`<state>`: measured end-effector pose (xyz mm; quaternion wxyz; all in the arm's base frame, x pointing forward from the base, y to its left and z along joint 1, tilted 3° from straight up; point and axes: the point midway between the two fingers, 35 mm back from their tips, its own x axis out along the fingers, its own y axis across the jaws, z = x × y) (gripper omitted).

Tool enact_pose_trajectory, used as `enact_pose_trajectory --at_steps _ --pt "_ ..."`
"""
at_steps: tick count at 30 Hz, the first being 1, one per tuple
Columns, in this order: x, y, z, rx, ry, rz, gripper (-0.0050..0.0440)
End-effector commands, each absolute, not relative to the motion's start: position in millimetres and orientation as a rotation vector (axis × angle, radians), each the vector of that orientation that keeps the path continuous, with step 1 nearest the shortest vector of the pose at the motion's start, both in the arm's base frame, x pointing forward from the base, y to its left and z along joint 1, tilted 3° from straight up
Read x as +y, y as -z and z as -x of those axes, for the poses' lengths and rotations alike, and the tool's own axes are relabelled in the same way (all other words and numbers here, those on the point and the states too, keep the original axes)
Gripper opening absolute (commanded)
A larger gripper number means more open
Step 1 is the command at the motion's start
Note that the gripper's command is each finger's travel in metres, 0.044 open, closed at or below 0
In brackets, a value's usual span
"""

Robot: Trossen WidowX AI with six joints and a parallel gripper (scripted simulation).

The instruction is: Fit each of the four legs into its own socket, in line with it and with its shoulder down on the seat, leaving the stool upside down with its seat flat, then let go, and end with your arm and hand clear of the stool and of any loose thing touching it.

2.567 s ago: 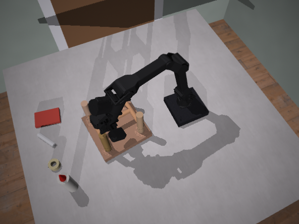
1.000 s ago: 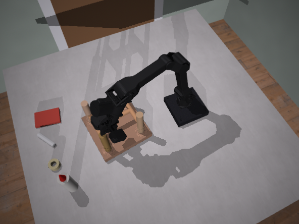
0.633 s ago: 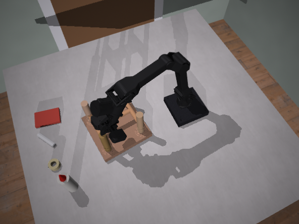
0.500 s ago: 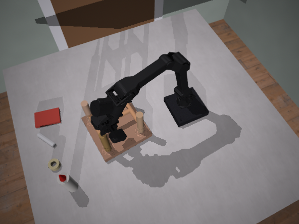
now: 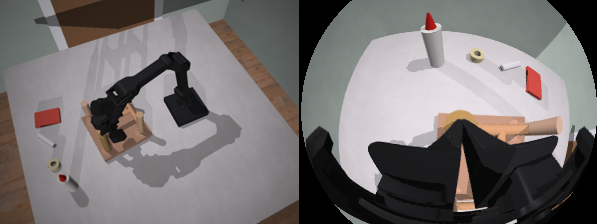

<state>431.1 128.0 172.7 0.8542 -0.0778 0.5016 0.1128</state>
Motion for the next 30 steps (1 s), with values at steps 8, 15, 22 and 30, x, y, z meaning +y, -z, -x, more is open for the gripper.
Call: enact_pose_trajectory --at_steps 8,15,22,30 --pt "127.0 -157.4 -428.4 1.087 -0.239 0.174 0.0000" --pt "126.9 -156.4 -428.4 1.087 -0.239 0.174 0.0000" --pt "126.9 -155.8 -428.4 1.087 -0.239 0.174 0.0000" --pt "126.9 -154.7 -428.3 1.087 -0.239 0.174 0.0000"
